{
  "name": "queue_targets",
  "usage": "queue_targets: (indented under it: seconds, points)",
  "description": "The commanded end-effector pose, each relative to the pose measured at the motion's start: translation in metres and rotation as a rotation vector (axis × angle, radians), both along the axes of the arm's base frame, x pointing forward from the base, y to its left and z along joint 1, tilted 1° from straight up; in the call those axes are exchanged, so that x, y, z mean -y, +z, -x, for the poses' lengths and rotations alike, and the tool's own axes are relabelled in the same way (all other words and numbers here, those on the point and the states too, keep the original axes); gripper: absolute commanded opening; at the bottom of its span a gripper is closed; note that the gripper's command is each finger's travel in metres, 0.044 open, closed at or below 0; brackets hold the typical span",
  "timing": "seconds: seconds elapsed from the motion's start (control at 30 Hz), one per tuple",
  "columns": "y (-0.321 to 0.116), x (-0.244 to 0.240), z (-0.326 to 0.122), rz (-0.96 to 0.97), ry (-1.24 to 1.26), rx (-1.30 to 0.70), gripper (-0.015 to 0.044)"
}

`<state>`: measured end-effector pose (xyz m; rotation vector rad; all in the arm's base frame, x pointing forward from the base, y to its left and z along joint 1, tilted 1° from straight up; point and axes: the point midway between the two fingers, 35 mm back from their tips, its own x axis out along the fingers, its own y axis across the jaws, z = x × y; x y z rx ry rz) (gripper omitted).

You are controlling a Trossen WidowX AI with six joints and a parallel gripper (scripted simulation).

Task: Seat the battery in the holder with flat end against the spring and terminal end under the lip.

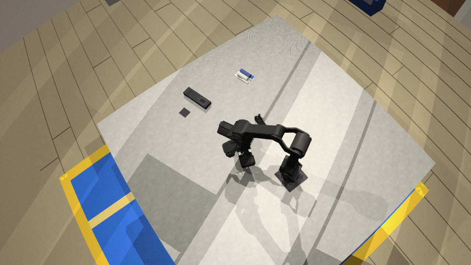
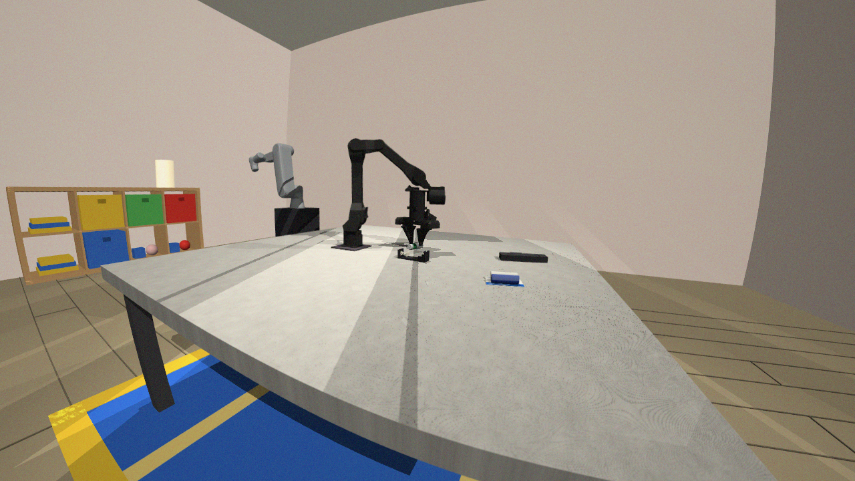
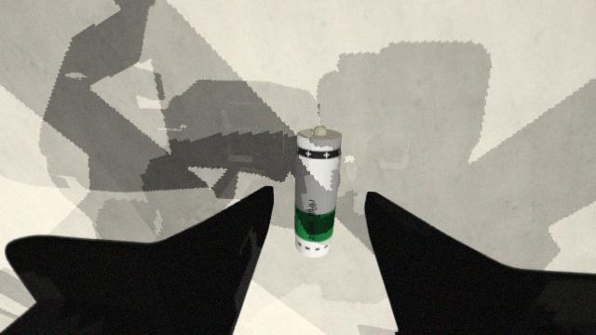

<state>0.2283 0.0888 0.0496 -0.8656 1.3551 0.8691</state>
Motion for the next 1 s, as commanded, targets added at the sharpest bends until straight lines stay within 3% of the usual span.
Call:
queue_targets:
  seconds: [0.0, 0.13, 0.3, 0.43, 0.6, 0.8, 0.97]
  points:
    - [-0.007, 0.0, 0.001, -0.001, 0.005, -0.003, 0.0227]
    - [-0.011, 0.0, 0.002, -0.001, 0.006, -0.004, 0.0227]
    - [-0.011, 0.0, 0.002, -0.001, 0.006, -0.004, 0.0096]
    - [-0.011, 0.0, 0.002, -0.001, 0.006, -0.004, 0.0069]
    - [-0.009, 0.0, 0.001, -0.001, 0.006, -0.004, 0.0065]
    - [0.034, 0.001, 0.002, -0.001, 0.006, -0.003, 0.0065]
    - [0.04, 0.002, 0.002, -0.002, -0.002, -0.003, 0.0065]
